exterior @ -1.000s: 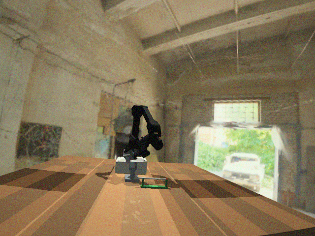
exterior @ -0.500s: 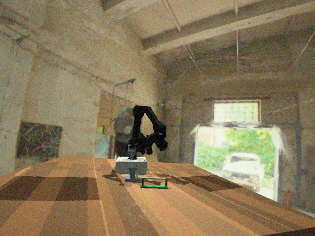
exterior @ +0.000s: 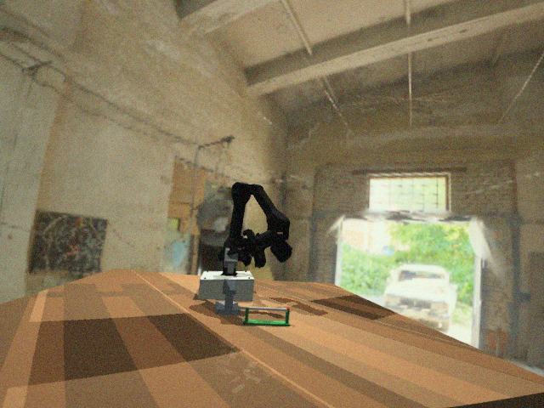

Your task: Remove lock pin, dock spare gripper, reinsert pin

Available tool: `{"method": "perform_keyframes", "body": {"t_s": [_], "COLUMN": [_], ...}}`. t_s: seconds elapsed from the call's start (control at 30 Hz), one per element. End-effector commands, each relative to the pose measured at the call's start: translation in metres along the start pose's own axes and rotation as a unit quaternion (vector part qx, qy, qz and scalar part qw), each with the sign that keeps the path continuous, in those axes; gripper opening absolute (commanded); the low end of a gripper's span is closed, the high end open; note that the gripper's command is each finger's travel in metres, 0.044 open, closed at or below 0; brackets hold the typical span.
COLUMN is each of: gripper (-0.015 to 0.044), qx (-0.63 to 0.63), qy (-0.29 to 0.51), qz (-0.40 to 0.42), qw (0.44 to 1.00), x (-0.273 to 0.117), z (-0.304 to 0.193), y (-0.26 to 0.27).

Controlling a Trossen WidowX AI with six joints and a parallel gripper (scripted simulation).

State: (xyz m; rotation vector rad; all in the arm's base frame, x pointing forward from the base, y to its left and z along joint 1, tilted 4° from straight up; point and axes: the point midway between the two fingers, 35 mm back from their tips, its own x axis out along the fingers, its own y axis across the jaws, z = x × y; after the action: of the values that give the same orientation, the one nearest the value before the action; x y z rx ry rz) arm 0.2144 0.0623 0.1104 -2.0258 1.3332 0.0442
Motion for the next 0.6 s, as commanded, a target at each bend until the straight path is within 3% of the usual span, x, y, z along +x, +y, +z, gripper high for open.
{"method": "perform_keyframes", "body": {"t_s": [0.0,0.57], "gripper": [0.0000,0.0000], "qx": [-0.001,0.000], "qy": [0.000,-0.001], "qz": [-0.008,-0.009], "qw": [1.000,1.000], "x": [0.003,0.015], "z": [0.006,0.025], "y": [-0.004,-0.003]}}
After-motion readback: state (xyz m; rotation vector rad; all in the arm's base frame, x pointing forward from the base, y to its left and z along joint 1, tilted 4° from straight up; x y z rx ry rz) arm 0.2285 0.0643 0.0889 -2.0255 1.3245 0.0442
